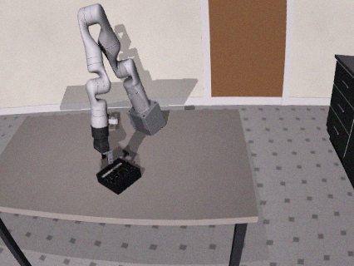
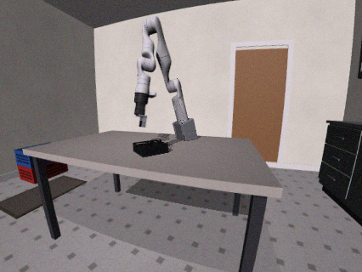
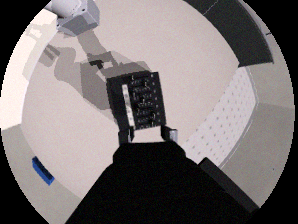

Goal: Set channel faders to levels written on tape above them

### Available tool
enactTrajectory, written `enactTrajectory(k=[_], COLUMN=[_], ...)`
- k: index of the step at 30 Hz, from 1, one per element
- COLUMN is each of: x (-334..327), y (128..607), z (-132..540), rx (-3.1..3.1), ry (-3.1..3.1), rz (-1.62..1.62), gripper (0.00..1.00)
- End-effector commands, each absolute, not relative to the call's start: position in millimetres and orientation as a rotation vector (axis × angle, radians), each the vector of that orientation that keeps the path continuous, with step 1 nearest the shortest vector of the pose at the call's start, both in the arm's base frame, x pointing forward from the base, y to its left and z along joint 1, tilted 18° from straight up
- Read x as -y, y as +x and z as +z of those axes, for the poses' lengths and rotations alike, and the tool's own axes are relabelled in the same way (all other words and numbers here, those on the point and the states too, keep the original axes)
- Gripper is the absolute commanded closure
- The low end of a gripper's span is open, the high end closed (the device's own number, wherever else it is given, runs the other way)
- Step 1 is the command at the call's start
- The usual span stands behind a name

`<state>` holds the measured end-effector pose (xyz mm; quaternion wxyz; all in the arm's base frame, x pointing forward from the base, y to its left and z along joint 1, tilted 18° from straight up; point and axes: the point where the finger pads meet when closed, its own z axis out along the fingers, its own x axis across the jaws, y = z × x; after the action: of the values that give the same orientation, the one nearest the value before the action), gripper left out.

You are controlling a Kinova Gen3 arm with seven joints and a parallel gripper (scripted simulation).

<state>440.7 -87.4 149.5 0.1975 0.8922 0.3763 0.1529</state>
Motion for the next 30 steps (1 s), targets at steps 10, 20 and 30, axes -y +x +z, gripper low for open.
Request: enactTrajectory(k=[10, 20, 30], x=[69, 34, -4], y=[470, 481, 476], z=[130, 112, 94], rx=[-1.786, -2.242, -2.517], ry=[1.931, 1.369, 0.857], rz=[0.394, 0.379, 0.388], gripper=[0.0, 0.0, 0.0])
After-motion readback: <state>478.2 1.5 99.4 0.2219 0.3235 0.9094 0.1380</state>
